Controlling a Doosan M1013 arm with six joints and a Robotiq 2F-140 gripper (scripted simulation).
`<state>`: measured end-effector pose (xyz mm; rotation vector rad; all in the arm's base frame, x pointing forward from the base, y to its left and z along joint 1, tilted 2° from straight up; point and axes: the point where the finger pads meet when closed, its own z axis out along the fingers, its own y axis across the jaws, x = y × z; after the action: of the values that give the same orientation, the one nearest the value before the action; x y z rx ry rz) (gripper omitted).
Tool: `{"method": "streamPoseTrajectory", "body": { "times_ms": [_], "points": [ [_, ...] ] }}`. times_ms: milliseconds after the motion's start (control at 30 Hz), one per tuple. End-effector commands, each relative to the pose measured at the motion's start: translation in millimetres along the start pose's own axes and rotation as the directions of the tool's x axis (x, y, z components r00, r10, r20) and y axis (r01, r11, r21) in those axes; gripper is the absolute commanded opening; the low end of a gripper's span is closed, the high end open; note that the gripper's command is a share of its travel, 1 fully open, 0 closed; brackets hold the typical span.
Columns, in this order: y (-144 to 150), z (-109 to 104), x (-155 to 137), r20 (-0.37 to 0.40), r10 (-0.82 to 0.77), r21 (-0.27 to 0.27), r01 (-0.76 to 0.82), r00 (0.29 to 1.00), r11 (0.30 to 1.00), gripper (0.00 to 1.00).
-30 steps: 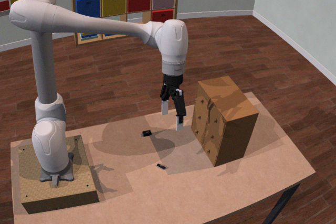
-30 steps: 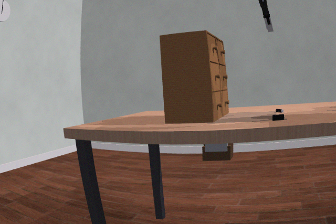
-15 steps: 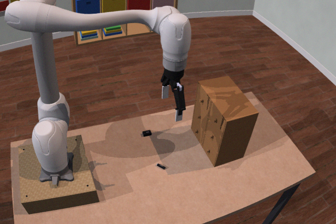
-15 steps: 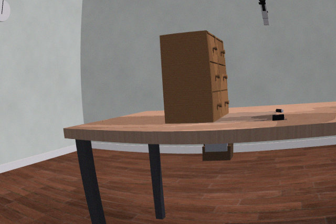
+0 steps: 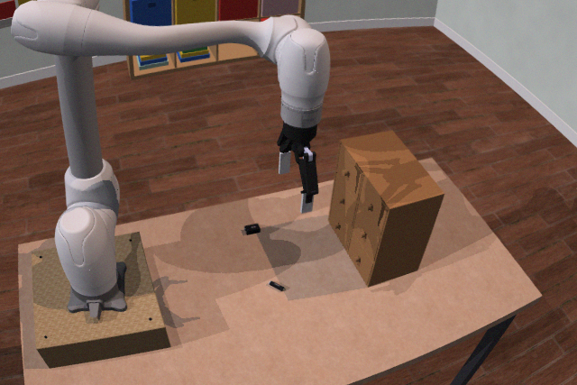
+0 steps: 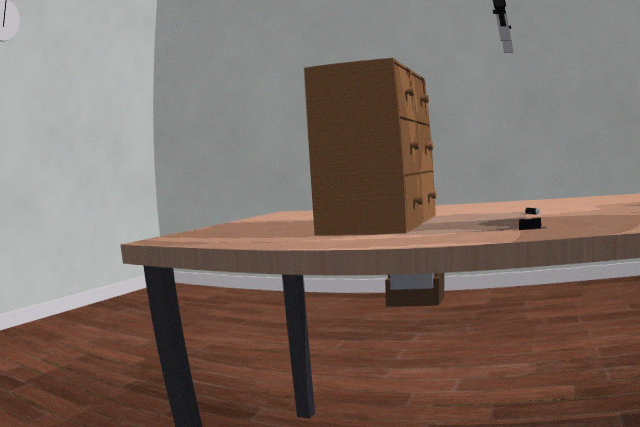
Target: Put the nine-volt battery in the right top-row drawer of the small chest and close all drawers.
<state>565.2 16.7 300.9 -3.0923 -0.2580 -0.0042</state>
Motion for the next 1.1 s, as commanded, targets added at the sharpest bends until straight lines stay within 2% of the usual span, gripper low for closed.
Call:
{"method": "streamPoseTrajectory", "body": {
  "times_ms": [0, 400, 500, 700, 900, 967, 1067],
  "points": [
    [0, 0, 0, 0.0, 0.001, 0.0, -0.001, 1.0, 1.0, 1.0],
    [0, 4, 3, -0.037, 0.001, 0.0, -0.001, 0.999, 1.0, 1.0],
    [0, 6, 6, -0.066, 0.001, 0.0, -0.001, 0.998, 1.0, 1.0],
    [0, 13, 13, -0.154, 0.001, 0.0, -0.001, 0.988, 1.0, 1.0],
    [0, 24, 24, -0.28, 0.001, 0.0, -0.001, 0.96, 1.0, 1.0],
    [0, 24, 24, -0.28, 0.001, 0.0, -0.001, 0.96, 1.0, 1.0],
    [0, 30, 30, -0.353, 0.001, 0.0, -0.001, 0.936, 1.0, 1.0]
  ]
}}
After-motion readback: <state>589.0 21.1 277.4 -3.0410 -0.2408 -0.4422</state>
